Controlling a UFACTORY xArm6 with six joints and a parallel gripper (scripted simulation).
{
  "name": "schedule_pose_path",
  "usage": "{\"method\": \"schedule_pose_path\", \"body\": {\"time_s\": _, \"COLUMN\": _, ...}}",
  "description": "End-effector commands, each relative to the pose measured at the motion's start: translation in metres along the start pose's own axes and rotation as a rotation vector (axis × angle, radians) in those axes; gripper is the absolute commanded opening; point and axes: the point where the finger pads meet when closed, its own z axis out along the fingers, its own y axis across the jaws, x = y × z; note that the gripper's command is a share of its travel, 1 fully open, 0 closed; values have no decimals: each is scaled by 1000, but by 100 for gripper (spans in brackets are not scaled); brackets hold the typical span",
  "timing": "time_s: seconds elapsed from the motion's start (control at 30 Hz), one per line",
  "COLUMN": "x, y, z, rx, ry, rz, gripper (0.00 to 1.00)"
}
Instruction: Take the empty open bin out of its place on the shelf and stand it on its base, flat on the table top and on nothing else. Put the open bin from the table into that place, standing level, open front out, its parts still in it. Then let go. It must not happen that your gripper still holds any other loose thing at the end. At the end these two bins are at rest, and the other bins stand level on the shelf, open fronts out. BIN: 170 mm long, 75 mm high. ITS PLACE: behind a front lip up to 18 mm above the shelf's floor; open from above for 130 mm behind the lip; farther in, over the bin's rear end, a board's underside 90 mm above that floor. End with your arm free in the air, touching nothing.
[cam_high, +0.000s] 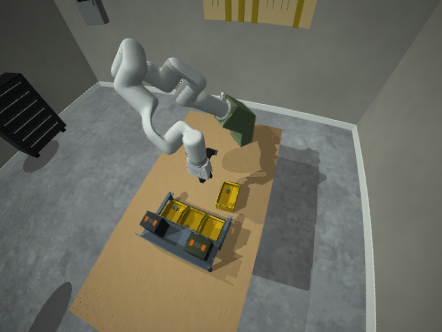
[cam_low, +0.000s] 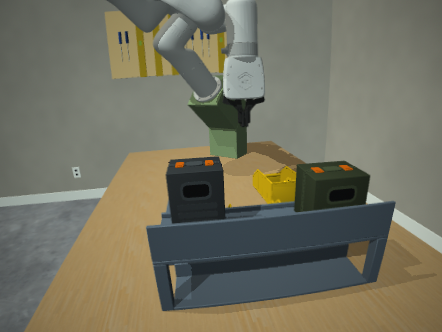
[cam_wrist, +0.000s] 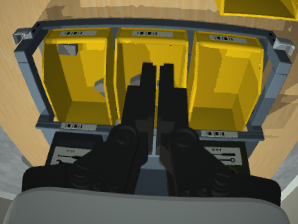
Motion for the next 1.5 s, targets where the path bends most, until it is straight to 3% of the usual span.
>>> {"method": "schedule_pose_path", "body": {"time_s": 0.0, "x": -1, "y": 0, "z": -1, "rx": -2, "ry": -2, "rz": 1, "gripper": 0}}
{"method": "schedule_pose_path", "body": {"time_s": 0.63, "x": 0, "y": 3, "z": 3, "rx": 1, "ry": -3, "rz": -3, "gripper": 0}}
{"method": "schedule_pose_path", "body": {"time_s": 0.83, "x": 6, "y": 13, "z": 15, "rx": 6, "ry": -6, "rz": -17, "gripper": 0}}
{"method": "schedule_pose_path", "body": {"time_s": 1.2, "x": 42, "y": 54, "z": 66, "rx": 4, "ry": -2, "rz": -80, "gripper": 0}}
{"method": "schedule_pose_path", "body": {"time_s": 1.47, "x": 50, "y": 61, "z": 75, "rx": 0, "ry": 1, "rz": -92, "gripper": 0}}
